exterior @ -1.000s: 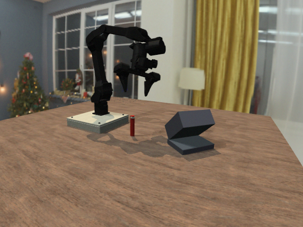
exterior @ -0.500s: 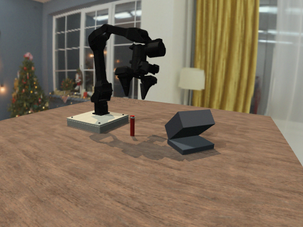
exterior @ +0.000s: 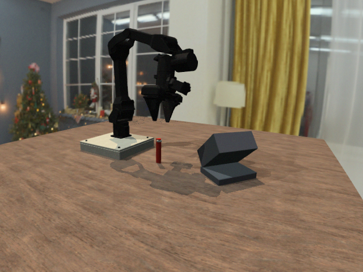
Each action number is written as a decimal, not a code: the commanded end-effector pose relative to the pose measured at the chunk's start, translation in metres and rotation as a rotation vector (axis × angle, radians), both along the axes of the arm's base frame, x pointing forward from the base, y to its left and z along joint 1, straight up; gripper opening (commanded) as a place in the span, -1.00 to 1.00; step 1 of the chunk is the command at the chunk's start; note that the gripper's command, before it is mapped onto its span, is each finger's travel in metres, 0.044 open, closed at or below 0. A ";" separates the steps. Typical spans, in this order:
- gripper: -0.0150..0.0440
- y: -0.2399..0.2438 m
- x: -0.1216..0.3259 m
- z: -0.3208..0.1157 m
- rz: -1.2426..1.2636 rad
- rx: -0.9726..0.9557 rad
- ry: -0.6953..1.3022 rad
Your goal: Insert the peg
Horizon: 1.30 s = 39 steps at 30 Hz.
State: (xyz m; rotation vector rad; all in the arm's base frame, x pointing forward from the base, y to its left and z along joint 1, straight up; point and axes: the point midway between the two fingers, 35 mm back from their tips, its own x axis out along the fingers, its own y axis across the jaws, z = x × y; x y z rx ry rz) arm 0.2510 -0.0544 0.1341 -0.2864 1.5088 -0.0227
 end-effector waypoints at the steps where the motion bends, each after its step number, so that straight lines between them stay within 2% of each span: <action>1: 1.00 -0.002 0.002 -0.004 0.067 0.016 0.023; 32: 1.00 -0.024 0.007 -0.028 0.672 0.143 0.121; 39: 1.00 -0.026 0.007 -0.030 0.701 0.149 0.121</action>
